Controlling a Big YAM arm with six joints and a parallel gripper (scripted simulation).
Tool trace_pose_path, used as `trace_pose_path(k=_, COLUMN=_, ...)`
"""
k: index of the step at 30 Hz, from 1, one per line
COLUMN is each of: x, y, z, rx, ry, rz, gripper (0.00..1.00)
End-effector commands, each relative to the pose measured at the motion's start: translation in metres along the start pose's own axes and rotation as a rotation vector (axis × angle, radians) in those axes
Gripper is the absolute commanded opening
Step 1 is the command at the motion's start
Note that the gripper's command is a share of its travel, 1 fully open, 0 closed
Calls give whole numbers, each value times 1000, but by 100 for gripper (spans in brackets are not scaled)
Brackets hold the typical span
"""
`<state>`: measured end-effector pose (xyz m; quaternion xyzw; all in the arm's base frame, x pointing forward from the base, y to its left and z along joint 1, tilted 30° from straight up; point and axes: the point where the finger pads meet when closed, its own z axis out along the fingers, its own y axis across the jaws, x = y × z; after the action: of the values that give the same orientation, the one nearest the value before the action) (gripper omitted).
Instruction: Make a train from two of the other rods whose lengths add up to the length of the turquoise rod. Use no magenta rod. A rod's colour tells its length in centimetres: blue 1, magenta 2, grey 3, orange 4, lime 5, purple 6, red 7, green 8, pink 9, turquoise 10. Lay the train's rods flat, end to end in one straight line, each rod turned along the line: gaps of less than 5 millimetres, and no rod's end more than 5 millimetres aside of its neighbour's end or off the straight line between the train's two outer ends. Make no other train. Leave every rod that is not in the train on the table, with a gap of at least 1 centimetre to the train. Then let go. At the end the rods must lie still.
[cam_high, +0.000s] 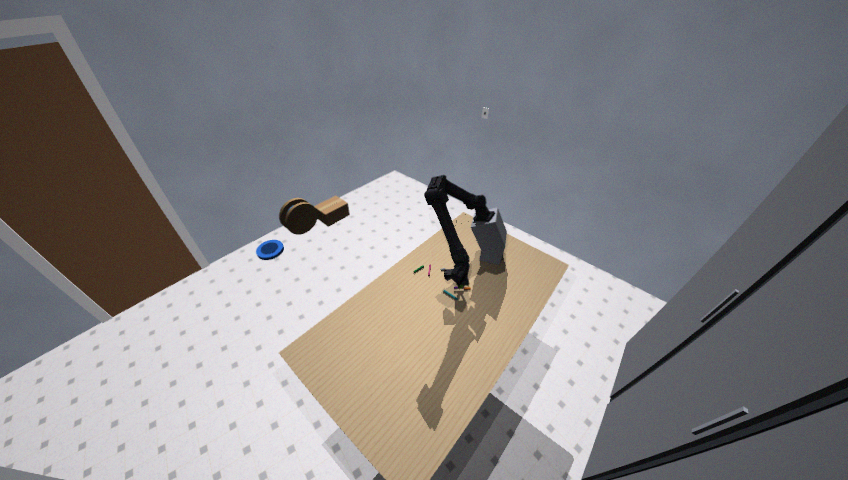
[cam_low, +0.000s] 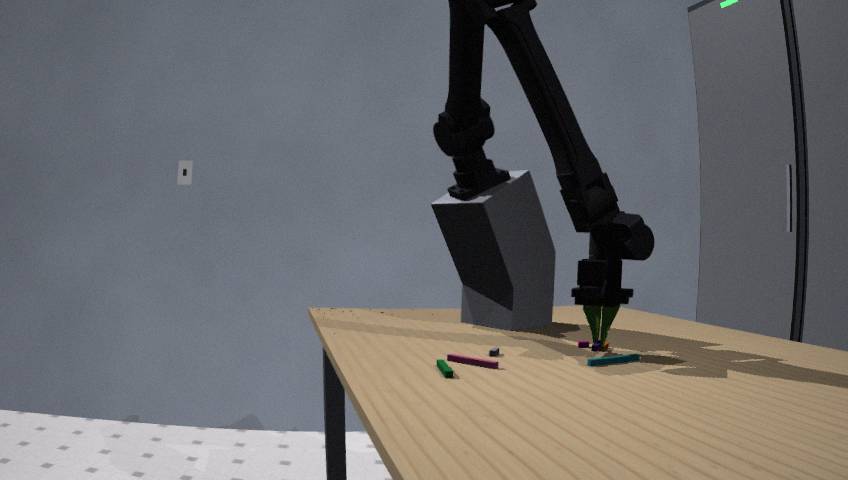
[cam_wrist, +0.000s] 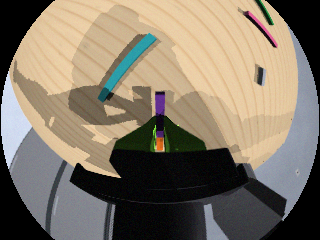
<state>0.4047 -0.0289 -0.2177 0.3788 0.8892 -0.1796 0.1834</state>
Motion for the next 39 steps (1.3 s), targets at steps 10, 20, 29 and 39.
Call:
trace_pose_path(k=10, x=1, y=5, z=-4, rx=-11, ry=-5, rz=-20, gripper=3)
trace_pose_path(k=20, x=2, y=5, z=-4, rx=-11, ry=-5, rz=-21, gripper=3)
trace_pose_path(k=29, x=2, y=5, z=-4, rx=-11, ry=-5, rz=-21, gripper=3)
trace_pose_path(k=39, x=2, y=5, z=-4, rx=-11, ry=-5, rz=-22, gripper=3)
